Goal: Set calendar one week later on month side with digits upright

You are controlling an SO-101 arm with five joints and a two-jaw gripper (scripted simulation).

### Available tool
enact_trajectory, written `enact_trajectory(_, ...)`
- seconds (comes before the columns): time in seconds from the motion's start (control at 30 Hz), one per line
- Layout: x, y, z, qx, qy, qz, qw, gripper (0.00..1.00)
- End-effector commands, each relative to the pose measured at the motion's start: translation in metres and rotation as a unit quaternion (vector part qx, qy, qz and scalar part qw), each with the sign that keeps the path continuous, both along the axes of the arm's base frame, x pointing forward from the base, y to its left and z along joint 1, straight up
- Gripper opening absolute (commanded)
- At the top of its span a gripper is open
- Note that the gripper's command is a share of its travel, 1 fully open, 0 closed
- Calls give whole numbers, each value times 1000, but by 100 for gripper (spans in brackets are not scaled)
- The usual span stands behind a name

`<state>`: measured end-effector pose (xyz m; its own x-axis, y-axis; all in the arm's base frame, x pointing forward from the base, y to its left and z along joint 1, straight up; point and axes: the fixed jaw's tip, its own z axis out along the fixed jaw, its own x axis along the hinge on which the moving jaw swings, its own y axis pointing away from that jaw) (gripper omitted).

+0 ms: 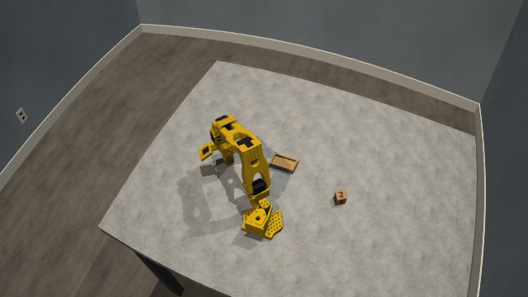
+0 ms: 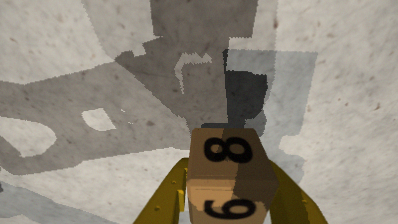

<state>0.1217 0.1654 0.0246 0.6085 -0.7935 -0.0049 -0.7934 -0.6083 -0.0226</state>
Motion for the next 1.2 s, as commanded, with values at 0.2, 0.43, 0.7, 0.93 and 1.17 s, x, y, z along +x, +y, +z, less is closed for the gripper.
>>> enact_trajectory(0.2, 0, 4, 2, 11, -7, 7, 1000, 0)
enact_trajectory(0.43, 0, 4, -3, 11, -7, 7, 1000, 0)
enact_trajectory(0.7, 0, 4, -4, 11, -7, 7, 1000, 0)
enact_trajectory(0.93, 0, 4, -5, 11, -7, 7, 1000, 0)
enact_trajectory(1.17, 0, 4, -6, 11, -7, 7, 1000, 0)
